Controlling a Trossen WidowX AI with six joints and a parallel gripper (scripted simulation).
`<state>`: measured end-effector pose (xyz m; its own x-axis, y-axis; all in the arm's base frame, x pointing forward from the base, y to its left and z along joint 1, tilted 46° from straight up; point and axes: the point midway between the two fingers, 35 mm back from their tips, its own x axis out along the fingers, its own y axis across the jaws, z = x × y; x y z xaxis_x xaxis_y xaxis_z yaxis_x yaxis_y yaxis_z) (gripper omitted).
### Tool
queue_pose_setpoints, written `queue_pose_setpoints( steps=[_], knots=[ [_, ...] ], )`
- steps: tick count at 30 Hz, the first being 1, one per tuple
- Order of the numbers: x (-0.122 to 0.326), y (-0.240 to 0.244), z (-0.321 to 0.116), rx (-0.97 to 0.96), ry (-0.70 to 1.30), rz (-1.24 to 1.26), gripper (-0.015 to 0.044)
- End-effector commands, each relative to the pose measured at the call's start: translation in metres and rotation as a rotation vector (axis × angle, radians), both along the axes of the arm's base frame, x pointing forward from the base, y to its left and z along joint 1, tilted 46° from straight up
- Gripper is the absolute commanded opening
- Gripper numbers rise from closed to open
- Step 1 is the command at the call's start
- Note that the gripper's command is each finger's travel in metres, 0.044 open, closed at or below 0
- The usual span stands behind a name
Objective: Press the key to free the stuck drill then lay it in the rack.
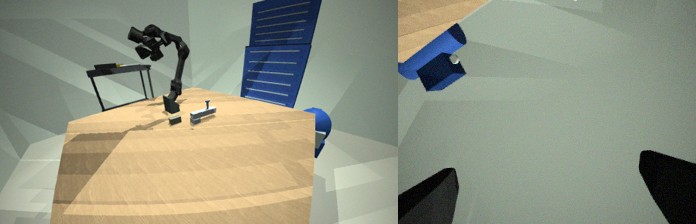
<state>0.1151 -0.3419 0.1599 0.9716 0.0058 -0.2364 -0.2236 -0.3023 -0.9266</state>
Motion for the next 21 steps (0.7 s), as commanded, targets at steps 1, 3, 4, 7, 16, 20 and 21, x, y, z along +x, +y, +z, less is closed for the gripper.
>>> queue_pose_setpoints(
  steps=[1,3,4,7,16,20,21],
  knots=[
    [0.000,0.000,0.000,0.000,0.000,0.000,0.0374],
    [0.000,0.000,0.000,0.000,0.000,0.000,0.0321],
    [0.000,0.000,0.000,0.000,0.000,0.000,0.0295],
    [0.000,0.000,0.000,0.000,0.000,0.000,0.0216],
    [0.078,0.056,-0.007,-0.019,0.145,0.320,0.0000],
    [0.122,0.108,-0.011,0.015,0.240,0.516,0.0000],
    [0.130,0.122,-0.011,0.021,0.266,0.564,0.0000]
  ],
)
